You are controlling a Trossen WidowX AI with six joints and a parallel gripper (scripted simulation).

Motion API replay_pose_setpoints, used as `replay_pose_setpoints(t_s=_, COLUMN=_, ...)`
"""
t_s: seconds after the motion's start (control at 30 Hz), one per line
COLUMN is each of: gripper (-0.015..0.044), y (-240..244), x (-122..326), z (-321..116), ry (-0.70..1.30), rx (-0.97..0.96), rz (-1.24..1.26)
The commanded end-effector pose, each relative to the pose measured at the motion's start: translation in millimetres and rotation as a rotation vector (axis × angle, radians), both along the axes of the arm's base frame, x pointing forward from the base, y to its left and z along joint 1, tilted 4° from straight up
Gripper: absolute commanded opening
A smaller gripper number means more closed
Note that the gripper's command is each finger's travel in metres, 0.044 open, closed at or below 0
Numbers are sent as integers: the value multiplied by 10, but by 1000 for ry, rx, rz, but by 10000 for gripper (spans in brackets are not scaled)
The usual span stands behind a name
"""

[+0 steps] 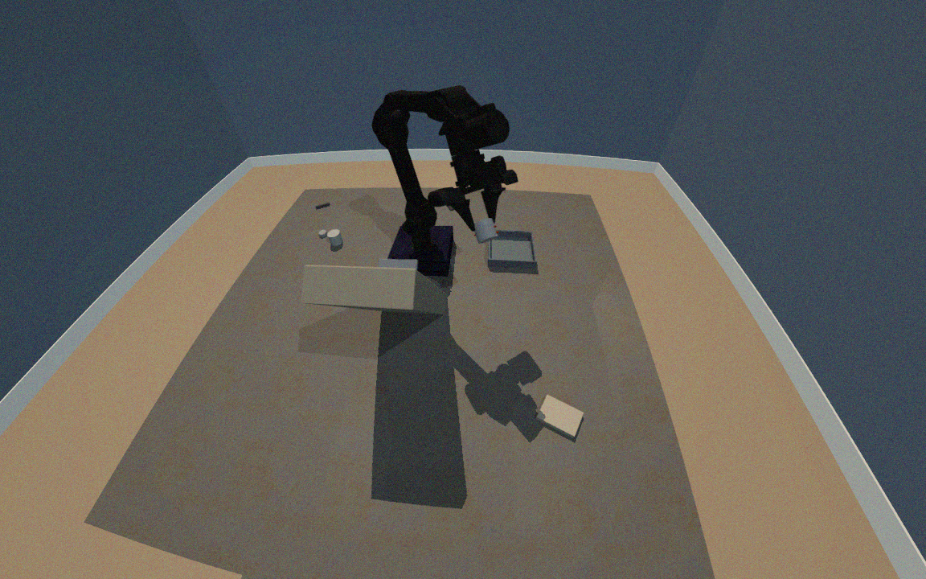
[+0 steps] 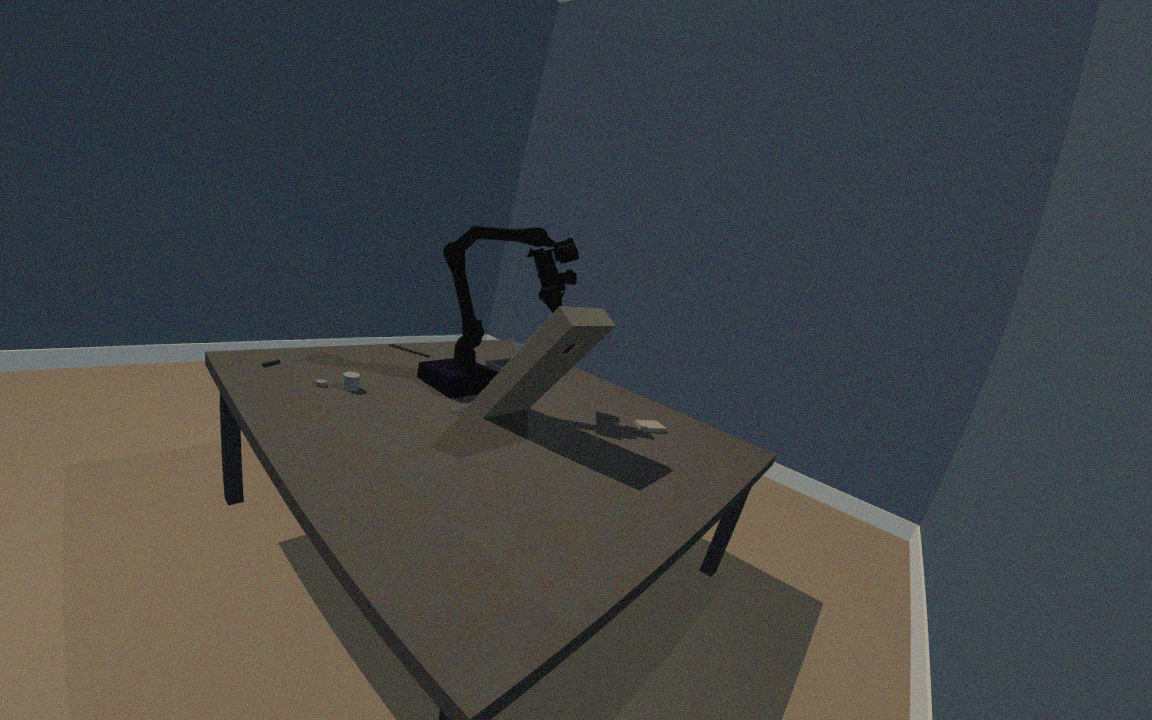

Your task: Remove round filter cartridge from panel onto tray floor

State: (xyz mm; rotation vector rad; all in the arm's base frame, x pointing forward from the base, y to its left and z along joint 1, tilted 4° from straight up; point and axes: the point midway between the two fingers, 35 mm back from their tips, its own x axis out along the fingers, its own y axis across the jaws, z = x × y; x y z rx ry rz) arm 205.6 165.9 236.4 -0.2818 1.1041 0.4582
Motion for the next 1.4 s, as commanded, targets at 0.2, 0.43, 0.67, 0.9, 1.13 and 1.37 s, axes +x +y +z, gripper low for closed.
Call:
replay_pose_setpoints(t_s=0.2, gripper=0, y=458, x=-376, z=-76, ry=-8, rx=37, rz=337)
replay_pose_setpoints(t_s=0.43, gripper=0, y=658, x=-604, z=-133, ry=-11, rx=49, rz=512)
replay_pose_setpoints(t_s=0.67, gripper=0, y=663, x=-610, z=-139, ry=-11, rx=49, rz=515)
replay_pose_setpoints(t_s=0.9, gripper=0, y=841, x=-861, z=-374, ry=-9, rx=58, rz=624)
replay_pose_setpoints(t_s=1.13, gripper=0, y=983, x=-1173, z=-639, ry=-6, rx=68, rz=746)
replay_pose_setpoints(t_s=1.37, gripper=0, y=1058, x=-1509, z=-907, ry=-1, rx=77, rz=867)
